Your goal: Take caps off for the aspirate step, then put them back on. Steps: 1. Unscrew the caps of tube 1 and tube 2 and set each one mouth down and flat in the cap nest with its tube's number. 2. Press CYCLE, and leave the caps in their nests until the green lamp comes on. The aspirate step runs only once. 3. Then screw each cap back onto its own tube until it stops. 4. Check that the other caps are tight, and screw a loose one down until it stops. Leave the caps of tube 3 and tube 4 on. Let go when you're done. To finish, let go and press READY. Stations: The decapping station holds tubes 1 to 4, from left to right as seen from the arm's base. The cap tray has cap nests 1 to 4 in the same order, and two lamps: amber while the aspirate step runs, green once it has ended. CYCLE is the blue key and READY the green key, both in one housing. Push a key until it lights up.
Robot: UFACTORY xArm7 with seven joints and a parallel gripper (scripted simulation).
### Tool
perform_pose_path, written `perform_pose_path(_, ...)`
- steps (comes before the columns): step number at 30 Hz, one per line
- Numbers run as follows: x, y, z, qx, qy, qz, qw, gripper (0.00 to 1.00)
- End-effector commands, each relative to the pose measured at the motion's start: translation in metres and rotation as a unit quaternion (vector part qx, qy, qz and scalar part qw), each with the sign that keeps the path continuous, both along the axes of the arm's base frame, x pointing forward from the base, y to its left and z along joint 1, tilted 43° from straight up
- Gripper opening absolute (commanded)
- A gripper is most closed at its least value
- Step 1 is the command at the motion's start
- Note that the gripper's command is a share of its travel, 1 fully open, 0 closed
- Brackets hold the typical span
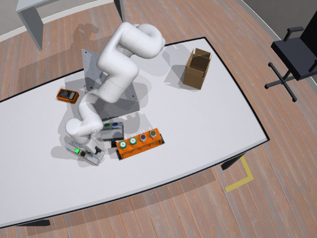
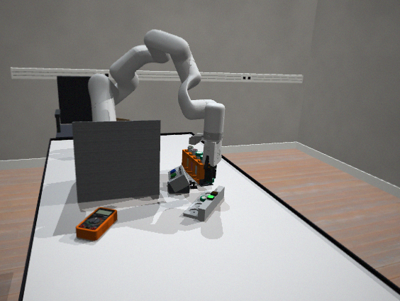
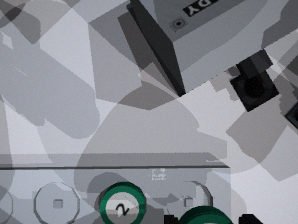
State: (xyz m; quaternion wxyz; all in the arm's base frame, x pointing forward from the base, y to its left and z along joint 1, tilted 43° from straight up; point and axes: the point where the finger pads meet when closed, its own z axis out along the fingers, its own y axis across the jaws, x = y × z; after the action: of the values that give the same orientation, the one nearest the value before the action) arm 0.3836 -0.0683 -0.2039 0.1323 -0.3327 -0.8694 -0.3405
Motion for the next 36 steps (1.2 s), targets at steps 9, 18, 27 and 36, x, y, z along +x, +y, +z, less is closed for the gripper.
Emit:
perform_pose_path(9, 0.001, -0.042, 0.043, -0.003, -0.002, -0.001, 1.0, 0.0)
perform_pose_path(18, 0.002, -0.043, 0.068, -0.003, 0.055, -0.063, 0.997, 0.0)
perform_pose_path(27, 0.007, 0.009, 0.115, -0.002, 0.124, -0.138, 0.983, 0.0)
perform_pose_path(36, 0.01, 0.052, 0.155, -0.002, 0.124, -0.138, 0.983, 0.0)
